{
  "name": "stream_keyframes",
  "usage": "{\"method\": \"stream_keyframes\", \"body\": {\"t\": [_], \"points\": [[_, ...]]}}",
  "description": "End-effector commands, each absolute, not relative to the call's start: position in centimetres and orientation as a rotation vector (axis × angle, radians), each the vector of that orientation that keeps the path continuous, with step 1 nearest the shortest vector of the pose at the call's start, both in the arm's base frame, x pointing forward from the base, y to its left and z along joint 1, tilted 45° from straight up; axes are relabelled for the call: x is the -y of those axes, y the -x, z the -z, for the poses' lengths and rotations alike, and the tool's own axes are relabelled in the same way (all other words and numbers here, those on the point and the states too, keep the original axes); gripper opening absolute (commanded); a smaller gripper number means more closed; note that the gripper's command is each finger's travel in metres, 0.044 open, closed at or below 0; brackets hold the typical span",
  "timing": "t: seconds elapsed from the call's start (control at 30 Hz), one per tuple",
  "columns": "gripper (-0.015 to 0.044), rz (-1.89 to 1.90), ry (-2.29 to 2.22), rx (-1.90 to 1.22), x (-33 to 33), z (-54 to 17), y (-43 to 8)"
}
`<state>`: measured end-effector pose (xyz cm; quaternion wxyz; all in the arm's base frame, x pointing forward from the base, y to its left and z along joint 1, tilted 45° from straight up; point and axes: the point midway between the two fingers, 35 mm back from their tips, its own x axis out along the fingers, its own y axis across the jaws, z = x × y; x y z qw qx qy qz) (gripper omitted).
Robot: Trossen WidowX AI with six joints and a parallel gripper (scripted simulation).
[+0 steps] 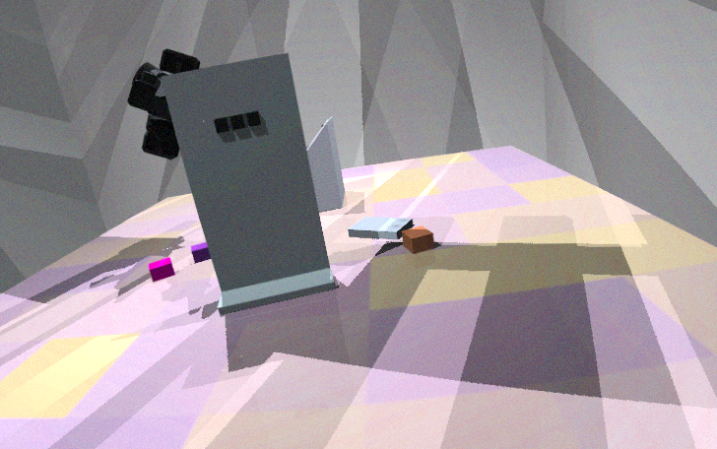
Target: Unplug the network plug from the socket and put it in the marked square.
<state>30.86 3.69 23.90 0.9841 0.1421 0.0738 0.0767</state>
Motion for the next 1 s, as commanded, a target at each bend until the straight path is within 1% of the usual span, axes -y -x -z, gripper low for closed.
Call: {"method": "stream_keyframes", "body": {"t": [0.0,0.53,0.73,0.97], "points": [[0.0156,-0.194,-0.374,-0.198,-4.7,-21.7,-30.1],[0.0156,-0.272,-0.742,-0.457,-8.0,-12.5,-25.9],[0.0156,-0.274,-0.757,-0.468,-8.1,-12.2,-25.8],[0.0156,-0.274,-0.757,-0.468,-8.4,-12.3,-27.1]]}}
